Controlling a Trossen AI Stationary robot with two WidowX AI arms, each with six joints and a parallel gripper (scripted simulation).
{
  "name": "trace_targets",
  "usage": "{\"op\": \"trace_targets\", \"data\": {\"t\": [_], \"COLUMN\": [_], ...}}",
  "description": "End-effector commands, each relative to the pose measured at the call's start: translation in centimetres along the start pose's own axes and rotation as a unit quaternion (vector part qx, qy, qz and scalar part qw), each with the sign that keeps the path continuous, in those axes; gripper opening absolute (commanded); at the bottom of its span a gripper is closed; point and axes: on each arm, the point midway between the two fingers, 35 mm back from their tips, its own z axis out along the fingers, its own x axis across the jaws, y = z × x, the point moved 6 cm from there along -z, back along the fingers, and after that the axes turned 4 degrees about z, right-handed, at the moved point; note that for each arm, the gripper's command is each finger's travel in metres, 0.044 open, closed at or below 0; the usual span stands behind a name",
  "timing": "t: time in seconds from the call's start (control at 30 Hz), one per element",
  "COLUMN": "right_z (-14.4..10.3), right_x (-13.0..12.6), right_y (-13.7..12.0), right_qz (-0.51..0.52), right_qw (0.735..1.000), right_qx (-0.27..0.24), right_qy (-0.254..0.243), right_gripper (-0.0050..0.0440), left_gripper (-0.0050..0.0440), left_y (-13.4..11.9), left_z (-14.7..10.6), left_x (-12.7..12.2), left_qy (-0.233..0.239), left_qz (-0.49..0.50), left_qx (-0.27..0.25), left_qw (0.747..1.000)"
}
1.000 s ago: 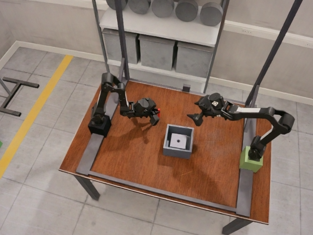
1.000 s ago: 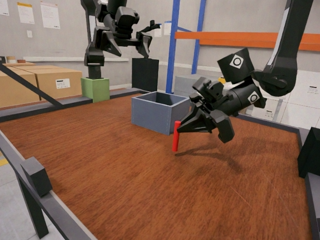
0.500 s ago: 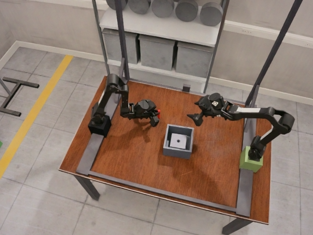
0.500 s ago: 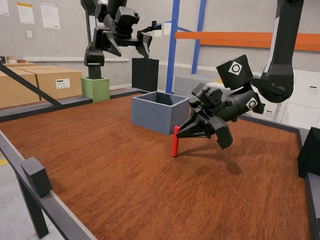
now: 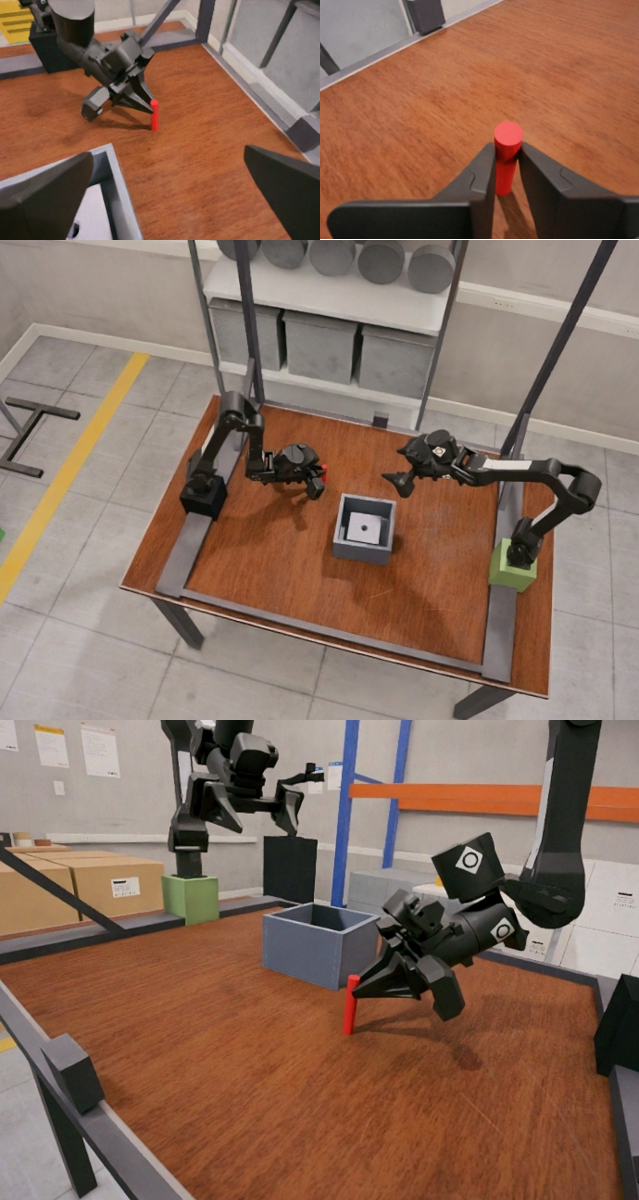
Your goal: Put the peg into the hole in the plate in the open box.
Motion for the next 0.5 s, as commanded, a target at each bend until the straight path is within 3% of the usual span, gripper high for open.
{"op": "trace_targets", "data": {"t": [0.0,0.03,0.13,0.47], "right_z": [0.03,0.03,0.03,0.03], "right_x": [-0.04,-0.04,-0.04,-0.04], "right_y": [0.43,0.43,0.43,0.43], "right_qz": [-0.003,-0.003,-0.003,-0.003], "right_qw": [1.0,1.0,1.0,1.0], "right_qx": [-0.007,-0.007,-0.007,-0.007], "right_qy": [-0.001,-0.001,-0.001,-0.001], "right_gripper": [0.0027,0.0027,0.009,0.009], "left_gripper": [0.044,0.044,0.044,0.044], "left_y": [0.91,0.91,0.91,0.91], "left_z": [-0.4,-0.4,-0.4,-0.4], "left_x": [0.04,0.04,0.04,0.04], "left_qy": [0.001,0.001,0.001,0.001], "left_qz": [0.0,0.0,0.0,0.0], "left_qx": [-0.014,-0.014,-0.014,-0.014], "left_qw": [1.0,1.0,1.0,1.0]}}
